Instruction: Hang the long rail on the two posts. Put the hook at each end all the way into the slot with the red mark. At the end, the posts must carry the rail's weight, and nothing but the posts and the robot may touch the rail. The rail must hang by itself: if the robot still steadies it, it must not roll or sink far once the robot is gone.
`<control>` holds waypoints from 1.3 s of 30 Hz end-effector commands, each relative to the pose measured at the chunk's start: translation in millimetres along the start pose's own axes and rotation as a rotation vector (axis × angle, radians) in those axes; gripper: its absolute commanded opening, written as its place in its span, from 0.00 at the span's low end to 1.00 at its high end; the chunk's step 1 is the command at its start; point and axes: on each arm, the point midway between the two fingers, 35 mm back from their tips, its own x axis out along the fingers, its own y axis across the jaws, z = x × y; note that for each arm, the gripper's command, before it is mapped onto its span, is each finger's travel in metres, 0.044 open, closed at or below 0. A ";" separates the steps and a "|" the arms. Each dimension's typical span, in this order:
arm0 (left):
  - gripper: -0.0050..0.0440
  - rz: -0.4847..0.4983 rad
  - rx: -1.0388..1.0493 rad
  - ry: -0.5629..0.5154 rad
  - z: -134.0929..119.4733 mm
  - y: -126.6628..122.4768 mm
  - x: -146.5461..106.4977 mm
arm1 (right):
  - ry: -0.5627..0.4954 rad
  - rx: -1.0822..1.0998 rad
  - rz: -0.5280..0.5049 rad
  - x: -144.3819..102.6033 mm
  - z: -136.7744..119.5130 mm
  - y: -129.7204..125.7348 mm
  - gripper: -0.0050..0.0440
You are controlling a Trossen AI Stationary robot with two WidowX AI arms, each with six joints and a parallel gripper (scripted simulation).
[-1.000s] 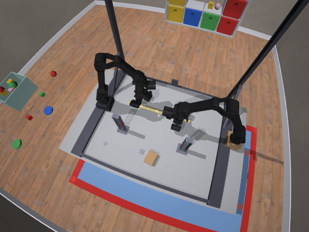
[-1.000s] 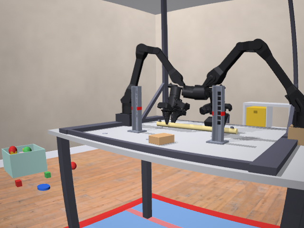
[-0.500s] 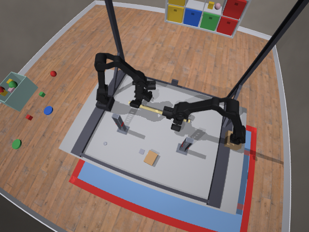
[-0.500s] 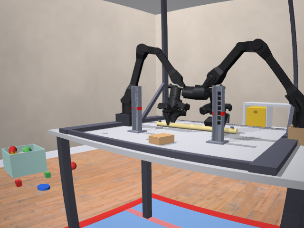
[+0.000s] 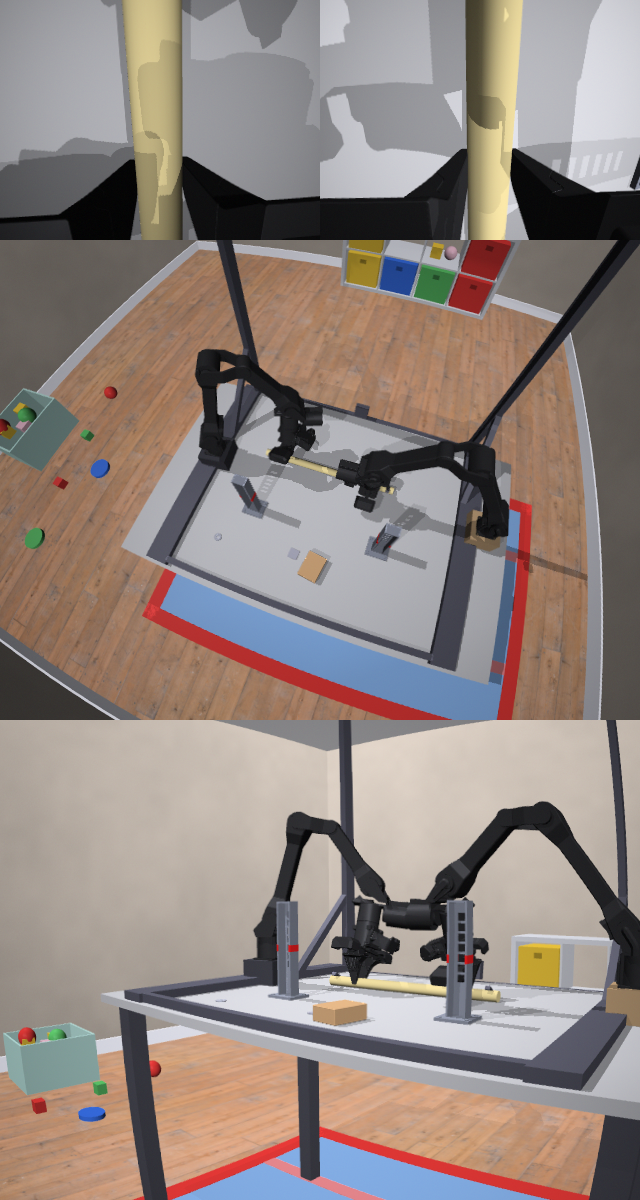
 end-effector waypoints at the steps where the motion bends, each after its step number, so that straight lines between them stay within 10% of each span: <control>1: 0.20 -0.004 0.013 -0.026 5.0 -3.2 -7.7 | -0.013 0.003 0.006 -2.9 2.8 0.1 0.10; 15: 0.63 -0.004 0.013 -0.026 5.0 -3.2 -7.7 | -0.013 0.003 0.006 -2.9 2.8 0.1 0.09; 25: 1.00 -0.001 0.023 -0.050 8.0 -4.2 -60.2 | -0.013 0.003 0.006 -2.9 2.8 0.1 0.00; 39: 0.56 0.241 -0.001 0.007 7.2 -15.6 -47.9 | -0.013 0.003 0.006 -2.9 2.8 0.1 0.00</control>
